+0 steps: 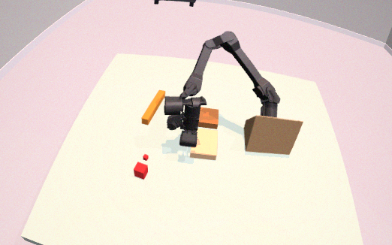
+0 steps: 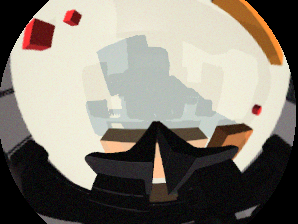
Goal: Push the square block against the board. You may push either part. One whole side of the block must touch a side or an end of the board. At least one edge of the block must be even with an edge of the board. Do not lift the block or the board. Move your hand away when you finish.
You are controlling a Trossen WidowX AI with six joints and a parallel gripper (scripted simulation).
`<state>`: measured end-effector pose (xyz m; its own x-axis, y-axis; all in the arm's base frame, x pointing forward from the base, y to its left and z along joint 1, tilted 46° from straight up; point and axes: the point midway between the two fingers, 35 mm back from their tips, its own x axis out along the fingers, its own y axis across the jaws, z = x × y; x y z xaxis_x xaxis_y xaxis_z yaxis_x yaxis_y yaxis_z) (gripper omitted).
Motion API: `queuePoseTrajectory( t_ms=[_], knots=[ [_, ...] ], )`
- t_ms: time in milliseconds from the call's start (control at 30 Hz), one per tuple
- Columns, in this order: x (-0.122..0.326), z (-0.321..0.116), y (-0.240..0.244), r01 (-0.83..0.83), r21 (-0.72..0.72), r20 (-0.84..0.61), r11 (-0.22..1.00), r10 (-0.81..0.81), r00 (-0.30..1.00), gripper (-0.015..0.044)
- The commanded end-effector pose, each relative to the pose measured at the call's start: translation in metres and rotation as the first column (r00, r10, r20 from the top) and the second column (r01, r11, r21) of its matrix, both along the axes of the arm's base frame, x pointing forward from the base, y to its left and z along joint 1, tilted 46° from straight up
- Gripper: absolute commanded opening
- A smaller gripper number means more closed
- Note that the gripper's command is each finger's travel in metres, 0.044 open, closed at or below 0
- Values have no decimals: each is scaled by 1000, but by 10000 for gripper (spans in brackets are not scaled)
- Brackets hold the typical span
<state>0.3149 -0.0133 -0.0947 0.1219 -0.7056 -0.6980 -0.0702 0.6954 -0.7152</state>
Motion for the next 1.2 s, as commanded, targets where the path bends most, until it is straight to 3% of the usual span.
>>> queuePoseTrajectory(
  t_ms=[0, 967, 1167],
  knots=[
    [-1, -2, -2, 8, 0, -9, 1000, -8, 1000, 0],
    [45, 0, 4, 8, 0, -6, 1000, -8, 1000, 0],
    [36, 39, 43, 8, 3, -6, 1000, -8, 1000, 0]
  ],
)
